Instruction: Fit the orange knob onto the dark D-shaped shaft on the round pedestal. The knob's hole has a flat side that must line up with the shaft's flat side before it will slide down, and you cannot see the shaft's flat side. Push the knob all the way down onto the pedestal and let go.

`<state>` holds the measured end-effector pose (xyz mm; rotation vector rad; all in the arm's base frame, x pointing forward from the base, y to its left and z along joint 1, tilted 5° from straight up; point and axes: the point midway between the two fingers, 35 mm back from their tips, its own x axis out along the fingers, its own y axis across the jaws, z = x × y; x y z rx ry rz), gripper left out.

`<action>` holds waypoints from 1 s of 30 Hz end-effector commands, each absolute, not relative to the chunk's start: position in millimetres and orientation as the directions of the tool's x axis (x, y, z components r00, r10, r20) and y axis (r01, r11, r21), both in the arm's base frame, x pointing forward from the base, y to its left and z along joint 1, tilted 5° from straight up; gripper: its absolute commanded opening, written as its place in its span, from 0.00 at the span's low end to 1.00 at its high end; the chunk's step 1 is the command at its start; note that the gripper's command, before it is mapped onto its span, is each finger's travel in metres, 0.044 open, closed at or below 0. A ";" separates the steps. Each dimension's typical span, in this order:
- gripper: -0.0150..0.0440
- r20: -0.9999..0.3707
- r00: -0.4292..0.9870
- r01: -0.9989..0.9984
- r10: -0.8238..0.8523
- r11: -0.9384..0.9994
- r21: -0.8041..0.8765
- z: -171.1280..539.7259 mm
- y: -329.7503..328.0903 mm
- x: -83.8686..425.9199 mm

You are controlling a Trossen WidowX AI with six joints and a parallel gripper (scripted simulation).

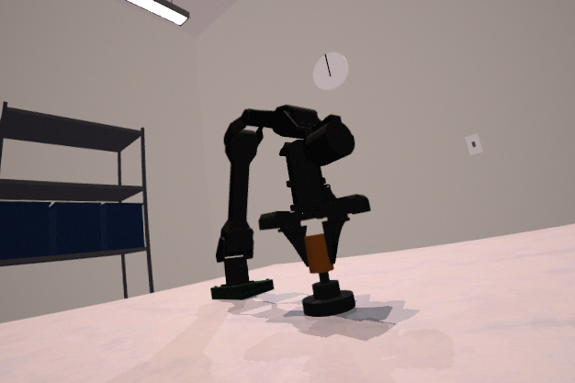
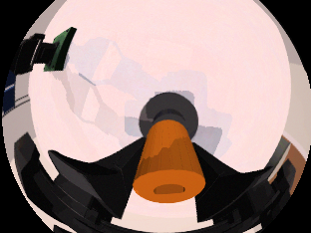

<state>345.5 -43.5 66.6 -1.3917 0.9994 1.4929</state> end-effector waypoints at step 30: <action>0.25 -0.998 -0.025 -0.855 0.056 -0.518 -0.008 65.0 -44.1 350.3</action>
